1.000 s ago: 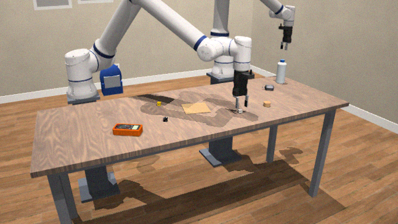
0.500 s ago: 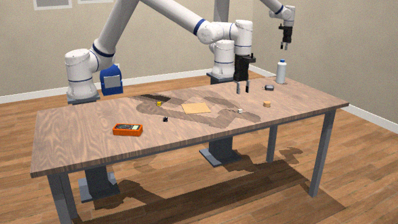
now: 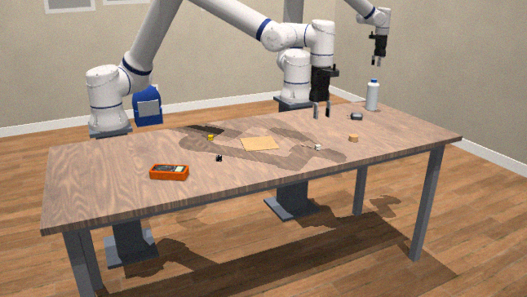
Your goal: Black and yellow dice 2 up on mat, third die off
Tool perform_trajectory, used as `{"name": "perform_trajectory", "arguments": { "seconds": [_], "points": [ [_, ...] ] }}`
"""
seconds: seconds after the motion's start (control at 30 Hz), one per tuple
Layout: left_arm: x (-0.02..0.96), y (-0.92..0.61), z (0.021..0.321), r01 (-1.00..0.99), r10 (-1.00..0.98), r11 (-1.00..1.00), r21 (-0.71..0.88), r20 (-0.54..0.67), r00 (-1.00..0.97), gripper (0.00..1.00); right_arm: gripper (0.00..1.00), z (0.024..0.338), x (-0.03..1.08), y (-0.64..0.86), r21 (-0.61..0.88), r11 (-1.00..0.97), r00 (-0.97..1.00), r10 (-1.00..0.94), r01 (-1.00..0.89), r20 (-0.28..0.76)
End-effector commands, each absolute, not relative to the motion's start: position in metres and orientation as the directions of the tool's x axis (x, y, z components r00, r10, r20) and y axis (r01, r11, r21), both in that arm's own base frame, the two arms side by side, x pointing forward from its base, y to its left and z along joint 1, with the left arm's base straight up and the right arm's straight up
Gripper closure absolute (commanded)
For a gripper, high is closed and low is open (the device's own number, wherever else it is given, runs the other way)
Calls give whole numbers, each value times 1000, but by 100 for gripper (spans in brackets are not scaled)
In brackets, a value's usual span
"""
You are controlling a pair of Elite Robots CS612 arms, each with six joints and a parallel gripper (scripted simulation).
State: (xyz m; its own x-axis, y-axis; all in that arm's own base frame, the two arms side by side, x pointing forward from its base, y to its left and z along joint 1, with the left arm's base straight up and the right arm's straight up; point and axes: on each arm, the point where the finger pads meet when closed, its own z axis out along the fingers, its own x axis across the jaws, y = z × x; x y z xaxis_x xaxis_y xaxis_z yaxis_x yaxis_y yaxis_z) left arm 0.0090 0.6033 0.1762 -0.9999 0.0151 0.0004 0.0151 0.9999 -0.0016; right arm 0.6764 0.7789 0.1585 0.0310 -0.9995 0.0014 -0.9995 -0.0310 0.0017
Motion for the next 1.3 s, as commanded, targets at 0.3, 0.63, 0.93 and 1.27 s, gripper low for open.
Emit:
{"name": "perform_trajectory", "arguments": {
  "seconds": [0.3, 0.63, 0.93, 1.27],
  "points": [
    [9, 604, 177, 15, 15, 1000, 0, 0, -1000, 0, 0, 162, 680, 761, 0, -9, 9, -1000, -1000, 0],
    [9, 604, 177, 15, 15, 1000, 0, 0, -1000, 0, 0, 166, 686, 703, 0, 60, -60, -998, -998, 0],
    [9, 604, 177, 15, 15, 1000, 0, 0, -1000, 0, 0, 168, 686, 644, 0, 131, -131, -991, -991, 0],
    [9, 604, 177, 15, 15, 1000, 0, 0, -1000, 0, 0, 167, 677, 565, 0, 226, -226, -974, -974, 0]
  ]
}}
